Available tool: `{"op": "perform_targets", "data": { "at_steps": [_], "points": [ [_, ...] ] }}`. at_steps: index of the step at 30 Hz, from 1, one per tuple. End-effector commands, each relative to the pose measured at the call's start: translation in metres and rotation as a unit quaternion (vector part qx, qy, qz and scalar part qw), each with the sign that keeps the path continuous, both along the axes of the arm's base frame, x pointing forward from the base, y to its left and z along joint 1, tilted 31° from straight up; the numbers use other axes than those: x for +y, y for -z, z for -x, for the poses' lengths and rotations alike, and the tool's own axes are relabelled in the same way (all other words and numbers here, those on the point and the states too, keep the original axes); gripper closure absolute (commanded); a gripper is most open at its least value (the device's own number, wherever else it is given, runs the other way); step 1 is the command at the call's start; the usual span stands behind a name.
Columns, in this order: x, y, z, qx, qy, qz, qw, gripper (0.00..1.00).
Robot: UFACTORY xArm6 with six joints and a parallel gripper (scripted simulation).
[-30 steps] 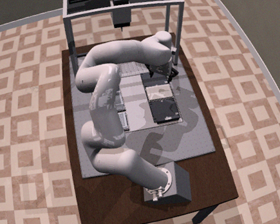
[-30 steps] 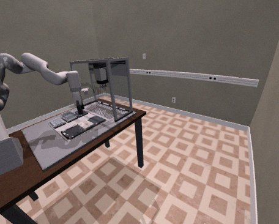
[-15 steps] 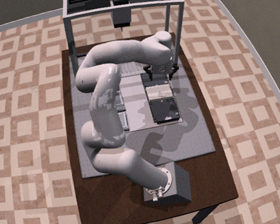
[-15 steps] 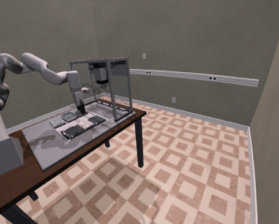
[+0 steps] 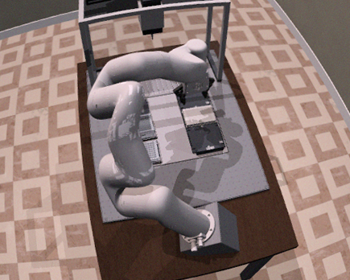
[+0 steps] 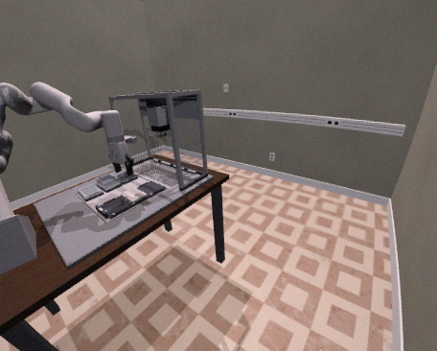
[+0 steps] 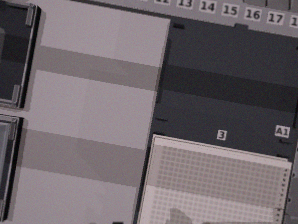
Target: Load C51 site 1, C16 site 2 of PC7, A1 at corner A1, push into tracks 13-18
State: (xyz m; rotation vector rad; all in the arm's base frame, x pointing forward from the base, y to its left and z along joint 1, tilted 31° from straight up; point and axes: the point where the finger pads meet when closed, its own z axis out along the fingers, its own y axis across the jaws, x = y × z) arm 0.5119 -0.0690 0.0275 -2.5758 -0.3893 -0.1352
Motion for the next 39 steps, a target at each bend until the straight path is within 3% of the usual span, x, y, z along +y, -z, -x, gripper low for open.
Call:
{"op": "perform_targets", "data": {
  "at_steps": [1,18,30,32,39],
  "points": [
    [0.011,-0.011,0.002,-0.033,-0.045,0.001,0.998,0.0],
    [0.07,-0.056,0.016,-0.159,-0.255,0.007,0.954,0.0],
    [0.116,-0.092,0.027,-0.254,-0.412,0.012,0.875,0.0],
    [0.116,-0.092,0.027,-0.254,-0.412,0.012,0.875,0.0],
    [0.144,-0.113,0.033,-0.304,-0.497,0.014,0.813,0.0]
  ]
}}
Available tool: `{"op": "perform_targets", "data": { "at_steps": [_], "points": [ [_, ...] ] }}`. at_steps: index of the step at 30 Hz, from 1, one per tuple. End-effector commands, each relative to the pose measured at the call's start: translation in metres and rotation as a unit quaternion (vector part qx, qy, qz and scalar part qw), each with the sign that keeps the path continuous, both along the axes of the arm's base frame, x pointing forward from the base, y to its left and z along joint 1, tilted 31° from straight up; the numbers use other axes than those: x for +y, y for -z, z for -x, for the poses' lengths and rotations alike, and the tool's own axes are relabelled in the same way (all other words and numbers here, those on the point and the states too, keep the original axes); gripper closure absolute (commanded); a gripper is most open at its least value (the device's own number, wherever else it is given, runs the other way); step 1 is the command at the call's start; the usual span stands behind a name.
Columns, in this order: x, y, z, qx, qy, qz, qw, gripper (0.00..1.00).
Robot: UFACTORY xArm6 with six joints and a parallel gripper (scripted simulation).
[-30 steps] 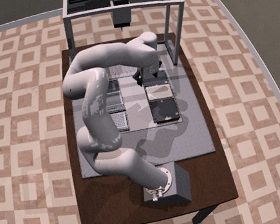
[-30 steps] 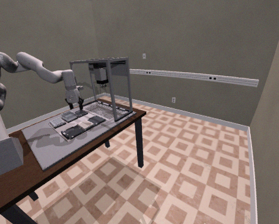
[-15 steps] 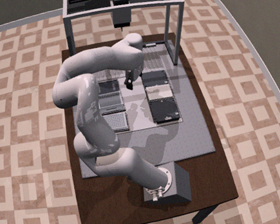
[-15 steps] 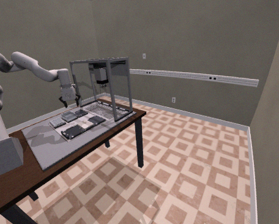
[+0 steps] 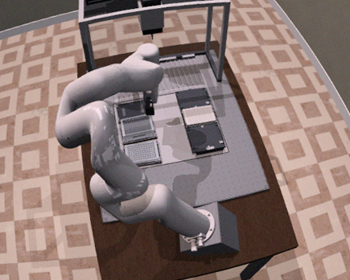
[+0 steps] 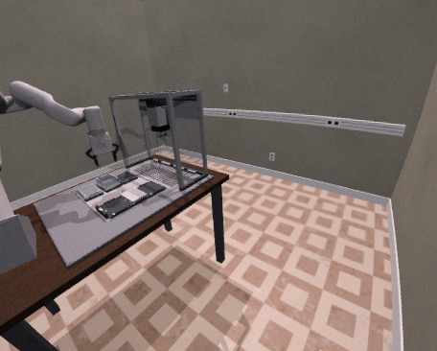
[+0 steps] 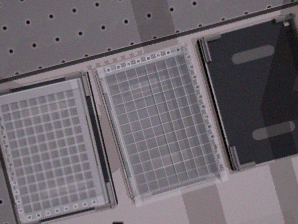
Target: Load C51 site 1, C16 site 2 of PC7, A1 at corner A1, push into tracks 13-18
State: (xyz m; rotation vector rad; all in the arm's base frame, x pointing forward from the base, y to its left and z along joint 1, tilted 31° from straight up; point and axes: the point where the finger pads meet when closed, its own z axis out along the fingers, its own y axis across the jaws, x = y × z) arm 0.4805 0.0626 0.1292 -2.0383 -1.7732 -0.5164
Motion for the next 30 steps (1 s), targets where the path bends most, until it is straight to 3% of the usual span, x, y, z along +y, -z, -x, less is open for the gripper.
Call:
{"op": "perform_targets", "data": {
  "at_steps": [1,5,12,30],
  "points": [
    [0.016,-0.015,0.003,-0.041,-0.06,0.001,0.997,0.0],
    [0.032,-0.027,0.006,-0.075,-0.117,0.003,0.99,0.0],
    [0.049,-0.04,0.01,-0.075,-0.117,0.003,0.99,0.0],
    [0.052,-0.034,0.01,-0.075,-0.117,0.003,0.99,0.0]
  ]
}}
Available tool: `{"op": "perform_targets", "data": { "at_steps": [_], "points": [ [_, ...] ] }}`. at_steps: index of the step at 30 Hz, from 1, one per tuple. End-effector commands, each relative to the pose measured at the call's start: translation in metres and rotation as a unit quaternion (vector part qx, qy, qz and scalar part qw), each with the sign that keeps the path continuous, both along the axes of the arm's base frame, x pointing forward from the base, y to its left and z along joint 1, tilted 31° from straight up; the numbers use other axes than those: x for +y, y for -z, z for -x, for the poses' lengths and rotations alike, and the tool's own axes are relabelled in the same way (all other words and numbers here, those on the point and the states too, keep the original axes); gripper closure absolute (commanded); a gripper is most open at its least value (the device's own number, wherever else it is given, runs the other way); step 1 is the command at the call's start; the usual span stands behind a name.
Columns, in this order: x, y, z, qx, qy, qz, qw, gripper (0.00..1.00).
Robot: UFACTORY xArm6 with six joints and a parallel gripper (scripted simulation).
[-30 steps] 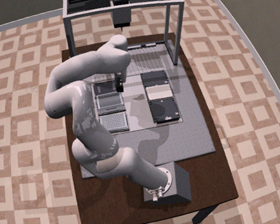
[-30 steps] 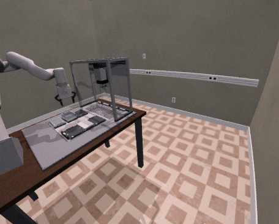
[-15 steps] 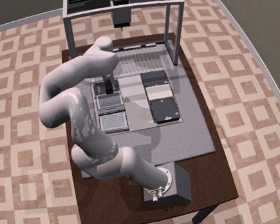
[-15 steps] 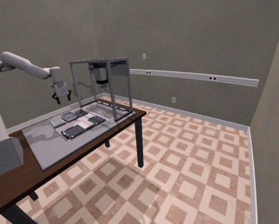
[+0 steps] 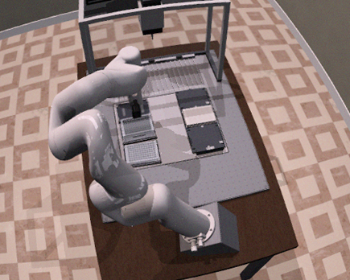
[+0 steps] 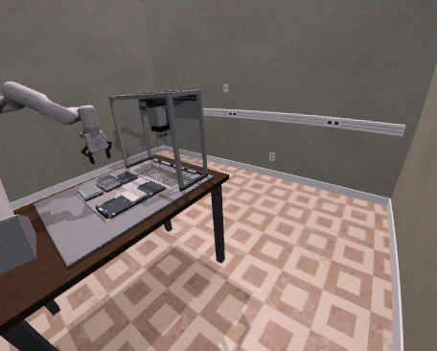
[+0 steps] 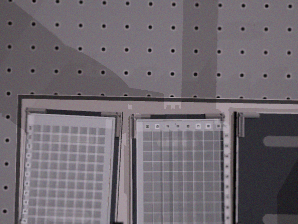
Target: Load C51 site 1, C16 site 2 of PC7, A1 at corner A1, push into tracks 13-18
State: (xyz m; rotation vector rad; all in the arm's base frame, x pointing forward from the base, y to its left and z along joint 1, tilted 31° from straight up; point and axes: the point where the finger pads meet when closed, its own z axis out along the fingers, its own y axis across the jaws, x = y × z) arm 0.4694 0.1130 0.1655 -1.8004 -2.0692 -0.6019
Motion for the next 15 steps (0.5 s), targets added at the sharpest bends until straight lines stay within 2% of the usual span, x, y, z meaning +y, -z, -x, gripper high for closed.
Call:
{"op": "perform_targets", "data": {
  "at_steps": [1,15],
  "points": [
    [0.003,0.003,-0.001,-0.002,0.0,0.0,1.0,0.0],
    [0.013,0.021,-0.002,-0.002,0.0,0.0,1.0,0.0]
  ]
}}
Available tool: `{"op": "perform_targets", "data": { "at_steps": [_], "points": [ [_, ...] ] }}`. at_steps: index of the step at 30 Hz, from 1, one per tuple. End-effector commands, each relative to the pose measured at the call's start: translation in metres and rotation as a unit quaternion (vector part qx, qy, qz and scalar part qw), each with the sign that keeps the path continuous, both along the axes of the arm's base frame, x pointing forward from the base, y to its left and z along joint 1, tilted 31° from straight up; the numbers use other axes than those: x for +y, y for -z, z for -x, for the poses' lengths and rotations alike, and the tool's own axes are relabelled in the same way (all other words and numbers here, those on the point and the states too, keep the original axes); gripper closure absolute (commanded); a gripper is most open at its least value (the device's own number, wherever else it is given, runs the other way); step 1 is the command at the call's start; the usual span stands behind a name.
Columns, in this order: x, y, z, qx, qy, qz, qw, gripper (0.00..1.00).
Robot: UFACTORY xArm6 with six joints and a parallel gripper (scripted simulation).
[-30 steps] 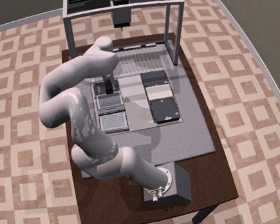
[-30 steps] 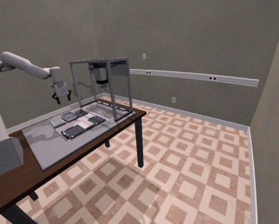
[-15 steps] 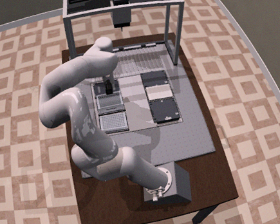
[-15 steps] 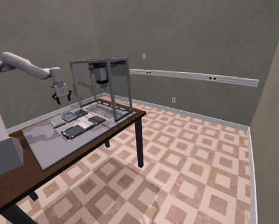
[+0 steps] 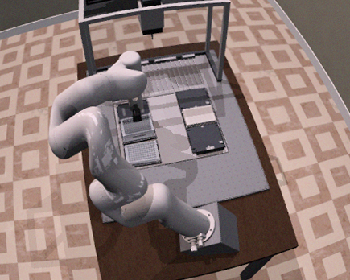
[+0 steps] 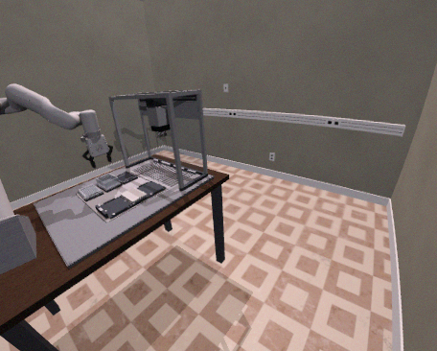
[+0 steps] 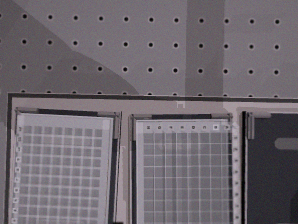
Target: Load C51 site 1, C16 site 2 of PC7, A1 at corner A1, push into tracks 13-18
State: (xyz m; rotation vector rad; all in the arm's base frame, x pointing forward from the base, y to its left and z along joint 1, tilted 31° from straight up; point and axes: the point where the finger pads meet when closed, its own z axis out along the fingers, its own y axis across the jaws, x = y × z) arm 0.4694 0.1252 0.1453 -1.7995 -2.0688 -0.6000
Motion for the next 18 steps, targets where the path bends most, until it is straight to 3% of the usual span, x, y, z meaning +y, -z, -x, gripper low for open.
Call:
{"op": "perform_targets", "data": {
  "at_steps": [1,18],
  "points": [
    [0.002,0.002,-0.002,-0.003,0.001,0.0,1.0,0.0],
    [0.015,0.023,-0.002,-0.003,0.001,0.0,1.0,0.0]
  ]
}}
